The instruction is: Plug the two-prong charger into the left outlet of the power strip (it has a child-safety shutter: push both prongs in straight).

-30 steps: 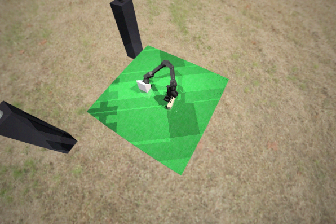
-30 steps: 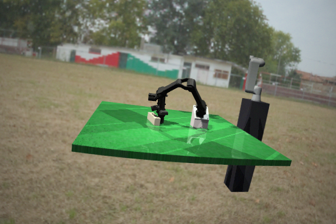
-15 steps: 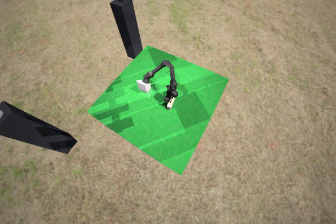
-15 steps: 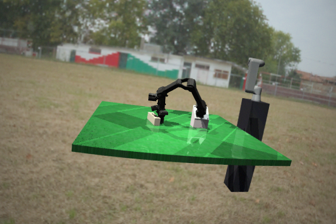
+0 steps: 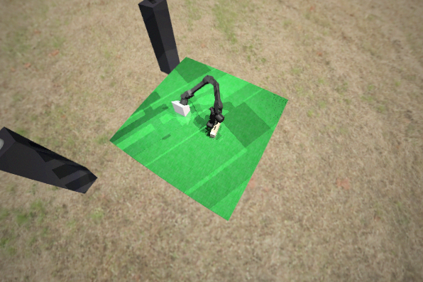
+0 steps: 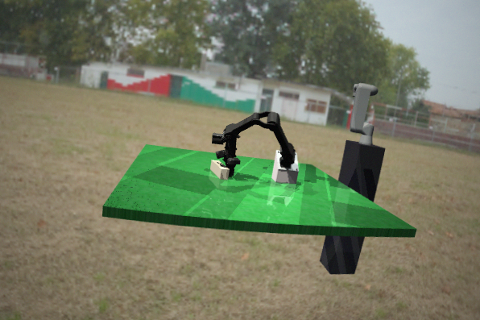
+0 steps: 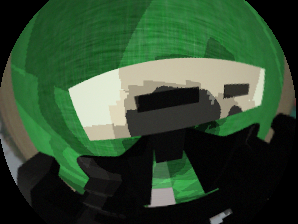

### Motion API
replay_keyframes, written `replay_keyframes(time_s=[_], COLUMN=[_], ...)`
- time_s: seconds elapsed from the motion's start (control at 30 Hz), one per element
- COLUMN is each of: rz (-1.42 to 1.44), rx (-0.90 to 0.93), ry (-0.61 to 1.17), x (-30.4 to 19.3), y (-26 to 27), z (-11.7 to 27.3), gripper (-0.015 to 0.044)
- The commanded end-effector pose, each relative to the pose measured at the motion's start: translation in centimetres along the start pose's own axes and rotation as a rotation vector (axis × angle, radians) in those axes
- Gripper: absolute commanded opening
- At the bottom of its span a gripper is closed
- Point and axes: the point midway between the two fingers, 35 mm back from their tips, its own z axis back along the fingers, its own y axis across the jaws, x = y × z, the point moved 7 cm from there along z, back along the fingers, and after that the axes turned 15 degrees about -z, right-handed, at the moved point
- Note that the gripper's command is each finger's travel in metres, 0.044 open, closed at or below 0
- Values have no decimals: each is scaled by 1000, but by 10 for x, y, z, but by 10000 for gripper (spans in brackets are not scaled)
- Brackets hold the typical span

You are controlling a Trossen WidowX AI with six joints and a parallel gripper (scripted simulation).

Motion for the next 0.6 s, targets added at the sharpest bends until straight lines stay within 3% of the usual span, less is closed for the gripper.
replay_keyframes(time_s=[0.0, 0.57], rz=[25, 25], rx=[4, 4], ry=[-18, -18], x=[5, 5], y=[3, 3], z=[1, 3], gripper=[0, 0])
